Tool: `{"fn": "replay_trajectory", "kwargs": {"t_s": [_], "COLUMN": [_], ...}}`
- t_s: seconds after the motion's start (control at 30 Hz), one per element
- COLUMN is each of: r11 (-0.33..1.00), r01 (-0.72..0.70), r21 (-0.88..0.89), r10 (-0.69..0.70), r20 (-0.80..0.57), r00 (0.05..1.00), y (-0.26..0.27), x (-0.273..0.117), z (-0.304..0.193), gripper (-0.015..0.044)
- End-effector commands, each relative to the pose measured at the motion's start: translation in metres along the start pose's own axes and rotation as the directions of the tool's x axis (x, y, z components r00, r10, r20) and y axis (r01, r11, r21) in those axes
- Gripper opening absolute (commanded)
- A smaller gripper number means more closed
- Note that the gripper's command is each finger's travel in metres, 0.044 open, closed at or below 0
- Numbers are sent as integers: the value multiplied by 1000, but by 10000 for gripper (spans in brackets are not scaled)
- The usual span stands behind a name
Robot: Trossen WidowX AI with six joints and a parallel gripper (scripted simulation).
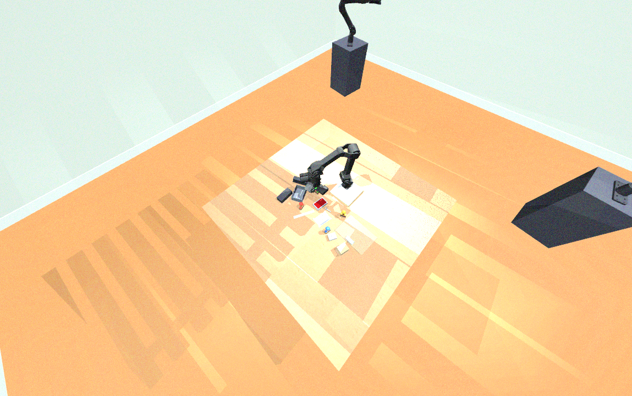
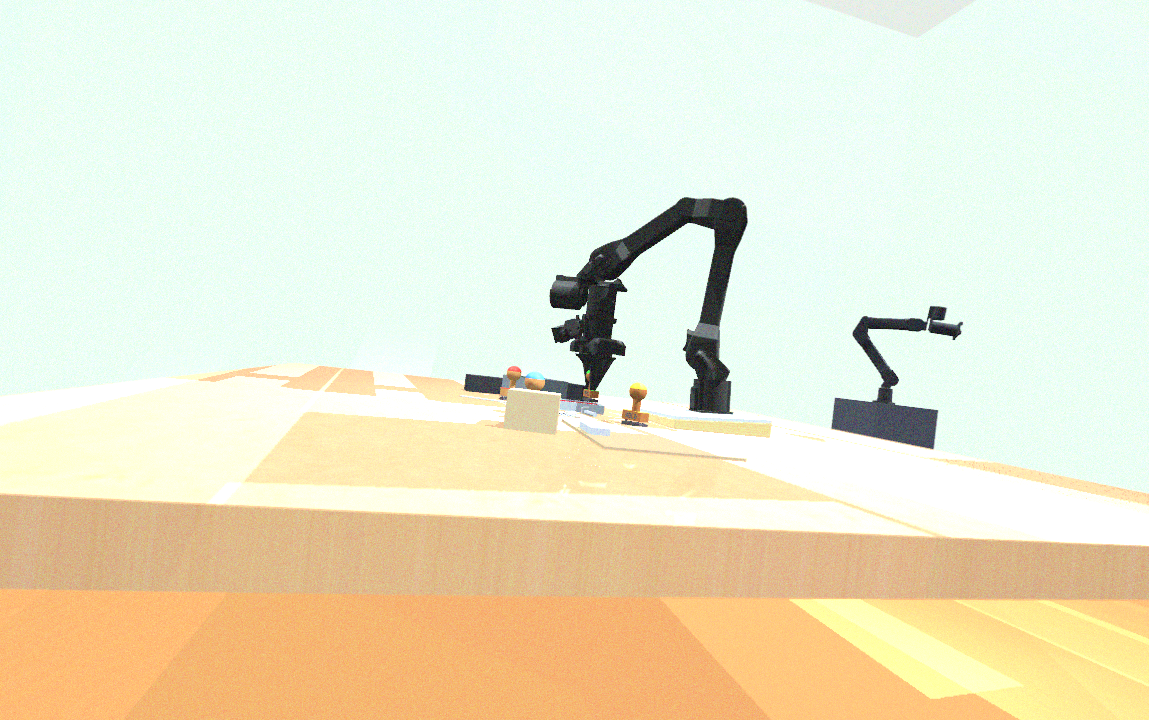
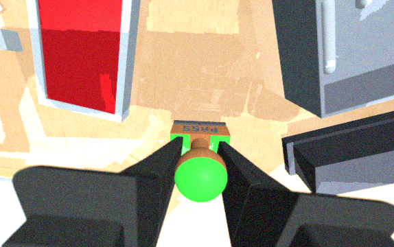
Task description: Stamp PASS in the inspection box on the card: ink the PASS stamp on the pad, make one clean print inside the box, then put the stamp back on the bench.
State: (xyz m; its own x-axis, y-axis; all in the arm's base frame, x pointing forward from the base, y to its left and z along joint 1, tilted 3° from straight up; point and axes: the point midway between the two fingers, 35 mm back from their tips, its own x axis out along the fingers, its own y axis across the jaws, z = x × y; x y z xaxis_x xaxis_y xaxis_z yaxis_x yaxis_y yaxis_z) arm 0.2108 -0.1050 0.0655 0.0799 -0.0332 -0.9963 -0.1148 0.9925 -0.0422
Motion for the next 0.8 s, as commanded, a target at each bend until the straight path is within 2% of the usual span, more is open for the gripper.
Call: {"fn": "replay_trajectory", "kwargs": {"t_s": [0.0, 0.77], "r11": [1000, 1000], "r01": [3, 3], "r21": [-1, -1], "r10": [-3, -3], "r20": [0, 0], "r00": [1000, 1000], "y": [-1, -1], "x": [-3, -14], "z": [0, 1], "gripper": [0, 0]}}
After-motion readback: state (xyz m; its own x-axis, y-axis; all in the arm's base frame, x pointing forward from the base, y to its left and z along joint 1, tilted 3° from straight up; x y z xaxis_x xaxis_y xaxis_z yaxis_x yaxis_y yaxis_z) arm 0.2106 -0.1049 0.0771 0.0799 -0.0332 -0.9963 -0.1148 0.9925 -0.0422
